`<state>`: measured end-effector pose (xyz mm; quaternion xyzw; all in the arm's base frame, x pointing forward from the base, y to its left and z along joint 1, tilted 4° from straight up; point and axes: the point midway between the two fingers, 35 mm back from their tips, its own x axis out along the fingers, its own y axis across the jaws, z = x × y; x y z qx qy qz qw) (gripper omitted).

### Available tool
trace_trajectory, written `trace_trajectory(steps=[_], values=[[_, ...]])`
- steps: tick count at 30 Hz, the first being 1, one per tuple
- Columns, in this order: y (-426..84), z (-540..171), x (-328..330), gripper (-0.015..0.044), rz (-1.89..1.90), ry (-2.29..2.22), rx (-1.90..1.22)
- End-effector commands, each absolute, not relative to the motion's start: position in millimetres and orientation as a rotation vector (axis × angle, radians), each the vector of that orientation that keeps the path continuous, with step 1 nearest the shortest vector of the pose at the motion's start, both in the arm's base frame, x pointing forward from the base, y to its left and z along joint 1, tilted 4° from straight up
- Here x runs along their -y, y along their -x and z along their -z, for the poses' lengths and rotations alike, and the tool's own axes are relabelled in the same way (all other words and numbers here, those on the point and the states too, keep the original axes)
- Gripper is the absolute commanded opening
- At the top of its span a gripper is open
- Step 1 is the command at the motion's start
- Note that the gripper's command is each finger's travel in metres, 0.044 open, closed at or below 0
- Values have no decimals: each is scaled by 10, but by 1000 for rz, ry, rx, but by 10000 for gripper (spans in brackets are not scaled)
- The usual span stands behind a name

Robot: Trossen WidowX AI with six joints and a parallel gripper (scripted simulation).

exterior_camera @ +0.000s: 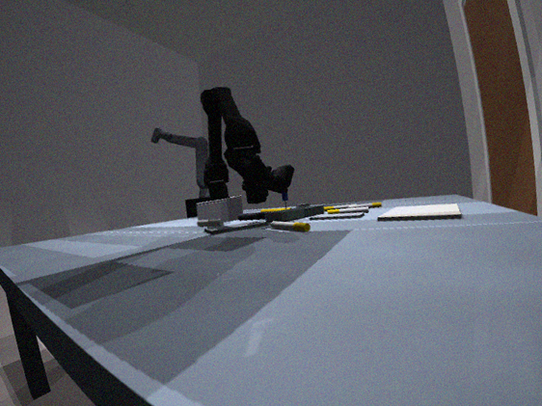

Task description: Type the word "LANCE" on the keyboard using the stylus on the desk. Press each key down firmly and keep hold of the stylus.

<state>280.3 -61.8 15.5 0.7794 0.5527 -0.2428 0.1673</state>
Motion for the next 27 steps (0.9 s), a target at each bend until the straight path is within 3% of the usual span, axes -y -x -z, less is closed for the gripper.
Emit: trace_trajectory(steps=[1, 27], values=[[-2804, -128, 626, 81, 687, -2210, -1571], [-2800, -30, 633, 81, 687, -2210, -1571]])
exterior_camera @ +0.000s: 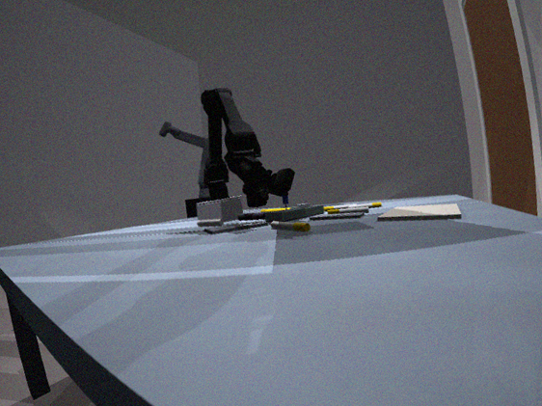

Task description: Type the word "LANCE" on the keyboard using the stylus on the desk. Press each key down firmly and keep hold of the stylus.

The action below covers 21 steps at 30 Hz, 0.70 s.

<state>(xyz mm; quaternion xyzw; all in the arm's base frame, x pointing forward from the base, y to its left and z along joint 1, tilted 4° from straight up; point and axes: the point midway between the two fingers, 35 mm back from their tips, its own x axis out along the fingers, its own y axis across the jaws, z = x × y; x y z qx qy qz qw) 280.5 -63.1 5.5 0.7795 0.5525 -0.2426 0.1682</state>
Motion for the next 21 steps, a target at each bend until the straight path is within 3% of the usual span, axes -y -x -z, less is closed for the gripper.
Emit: trace_trajectory(steps=[1, 21], values=[[-2800, -25, 633, 81, 687, -2210, -1571], [-2799, 4, 636, 81, 687, -2210, -1571]])
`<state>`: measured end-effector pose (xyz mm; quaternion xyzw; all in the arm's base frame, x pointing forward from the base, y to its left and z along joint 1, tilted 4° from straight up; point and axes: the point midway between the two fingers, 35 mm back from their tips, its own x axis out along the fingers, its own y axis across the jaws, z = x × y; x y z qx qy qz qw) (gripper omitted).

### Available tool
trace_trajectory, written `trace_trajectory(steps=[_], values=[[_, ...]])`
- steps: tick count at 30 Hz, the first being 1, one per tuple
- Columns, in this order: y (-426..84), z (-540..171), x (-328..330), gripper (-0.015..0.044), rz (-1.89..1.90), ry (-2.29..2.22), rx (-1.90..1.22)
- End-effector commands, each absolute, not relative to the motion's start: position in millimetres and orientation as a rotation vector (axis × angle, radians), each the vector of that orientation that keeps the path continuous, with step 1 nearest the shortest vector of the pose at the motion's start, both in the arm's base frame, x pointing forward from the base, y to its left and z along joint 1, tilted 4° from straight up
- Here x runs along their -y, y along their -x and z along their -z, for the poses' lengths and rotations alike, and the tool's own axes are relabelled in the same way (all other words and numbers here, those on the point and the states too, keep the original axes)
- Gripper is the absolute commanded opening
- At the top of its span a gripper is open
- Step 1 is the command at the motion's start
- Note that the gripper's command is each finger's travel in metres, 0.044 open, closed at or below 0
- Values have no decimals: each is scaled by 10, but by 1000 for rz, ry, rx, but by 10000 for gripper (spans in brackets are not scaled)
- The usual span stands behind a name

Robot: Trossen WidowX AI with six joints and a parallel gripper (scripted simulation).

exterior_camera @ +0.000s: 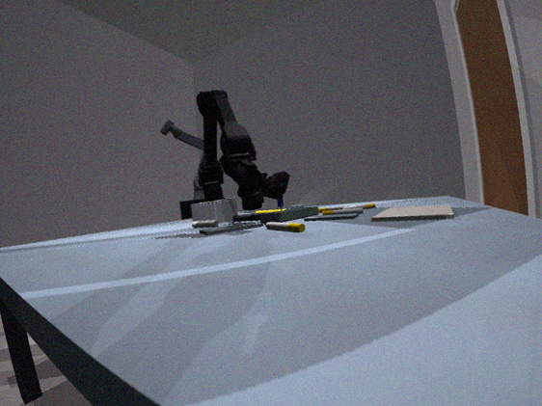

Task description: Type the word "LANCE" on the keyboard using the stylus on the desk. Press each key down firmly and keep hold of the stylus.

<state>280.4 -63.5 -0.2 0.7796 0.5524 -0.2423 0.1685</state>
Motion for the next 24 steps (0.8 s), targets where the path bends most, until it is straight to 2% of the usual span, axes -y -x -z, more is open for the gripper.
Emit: trace_trajectory(steps=[1, 11, 24], values=[[-2799, 4, 636, 81, 687, -2210, -1571], [-2811, -354, 610, 81, 686, -2210, -1571], [-2812, -336, 613, 81, 679, -2203, -1570]])
